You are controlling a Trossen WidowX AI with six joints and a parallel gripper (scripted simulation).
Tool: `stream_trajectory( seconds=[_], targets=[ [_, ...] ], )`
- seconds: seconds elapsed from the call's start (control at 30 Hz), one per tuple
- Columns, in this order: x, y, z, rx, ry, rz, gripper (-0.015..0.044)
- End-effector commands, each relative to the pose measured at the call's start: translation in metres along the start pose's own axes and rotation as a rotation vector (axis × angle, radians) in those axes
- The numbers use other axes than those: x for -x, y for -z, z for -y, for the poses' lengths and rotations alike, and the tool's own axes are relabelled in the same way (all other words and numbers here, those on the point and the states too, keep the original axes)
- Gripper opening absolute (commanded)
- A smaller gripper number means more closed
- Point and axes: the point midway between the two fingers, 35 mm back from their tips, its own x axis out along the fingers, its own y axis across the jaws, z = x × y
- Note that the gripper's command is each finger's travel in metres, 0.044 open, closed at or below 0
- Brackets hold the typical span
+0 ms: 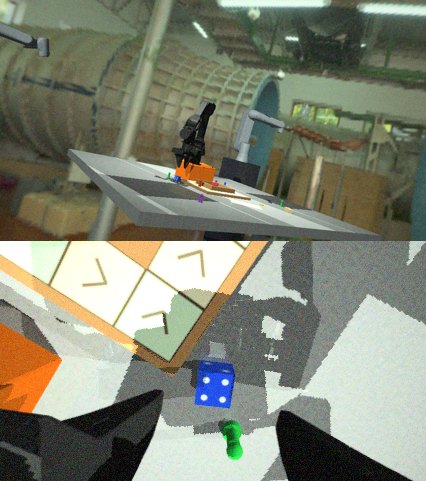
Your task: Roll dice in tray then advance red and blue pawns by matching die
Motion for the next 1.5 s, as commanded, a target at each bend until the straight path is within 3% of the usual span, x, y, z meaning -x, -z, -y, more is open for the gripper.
stream_trajectory(
  seconds=[0.0,1.3,1.47],
  targets=[
    [-0.004,0.014,-0.002,0.046,-0.012,0.003,0.0275],
    [-0.065,0.012,-0.002,0.046,-0.013,0.003,0.0275],
    [-0.065,0.012,-0.002,0.046,-0.013,0.003,0.0144]
  ],
)
